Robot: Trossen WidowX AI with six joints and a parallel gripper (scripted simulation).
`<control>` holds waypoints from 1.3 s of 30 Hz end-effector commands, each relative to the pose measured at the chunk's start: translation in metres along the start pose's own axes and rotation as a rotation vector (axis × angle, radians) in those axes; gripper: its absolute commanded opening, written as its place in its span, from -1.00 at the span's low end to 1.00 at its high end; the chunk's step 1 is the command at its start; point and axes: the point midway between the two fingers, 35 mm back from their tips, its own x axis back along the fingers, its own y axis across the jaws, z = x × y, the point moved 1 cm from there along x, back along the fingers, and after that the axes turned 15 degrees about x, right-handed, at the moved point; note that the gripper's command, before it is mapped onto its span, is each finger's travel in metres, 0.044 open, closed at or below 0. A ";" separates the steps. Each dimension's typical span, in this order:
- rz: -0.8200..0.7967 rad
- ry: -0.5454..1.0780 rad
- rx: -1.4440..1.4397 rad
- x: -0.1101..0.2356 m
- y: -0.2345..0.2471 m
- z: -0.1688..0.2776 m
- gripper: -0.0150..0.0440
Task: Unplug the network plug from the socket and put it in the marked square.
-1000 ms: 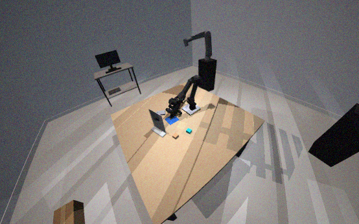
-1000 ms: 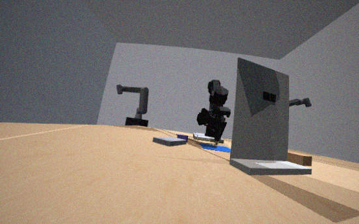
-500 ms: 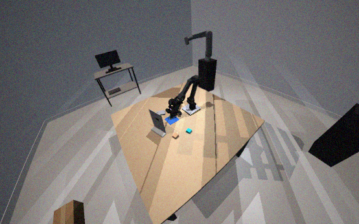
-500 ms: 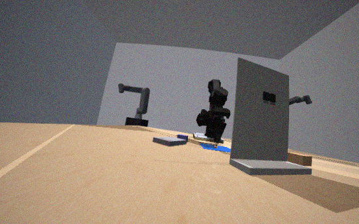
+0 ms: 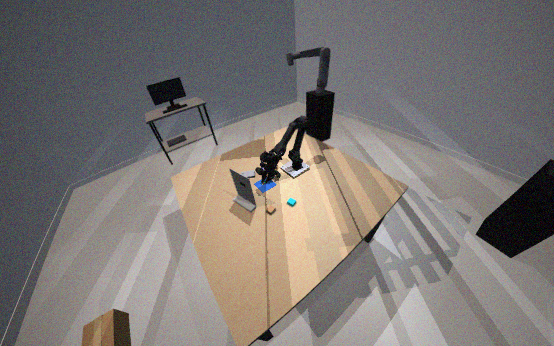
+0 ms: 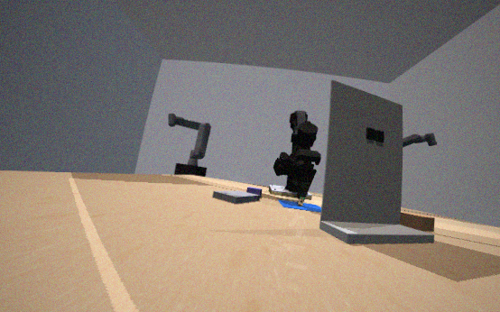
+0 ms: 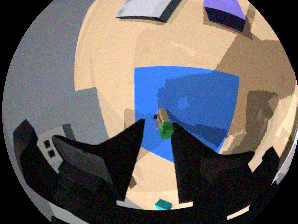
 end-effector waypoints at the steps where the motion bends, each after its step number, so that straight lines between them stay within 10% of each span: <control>1: 0.001 0.000 0.000 0.000 0.000 0.000 0.04; 39: 0.003 0.003 0.004 0.029 0.002 0.001 0.04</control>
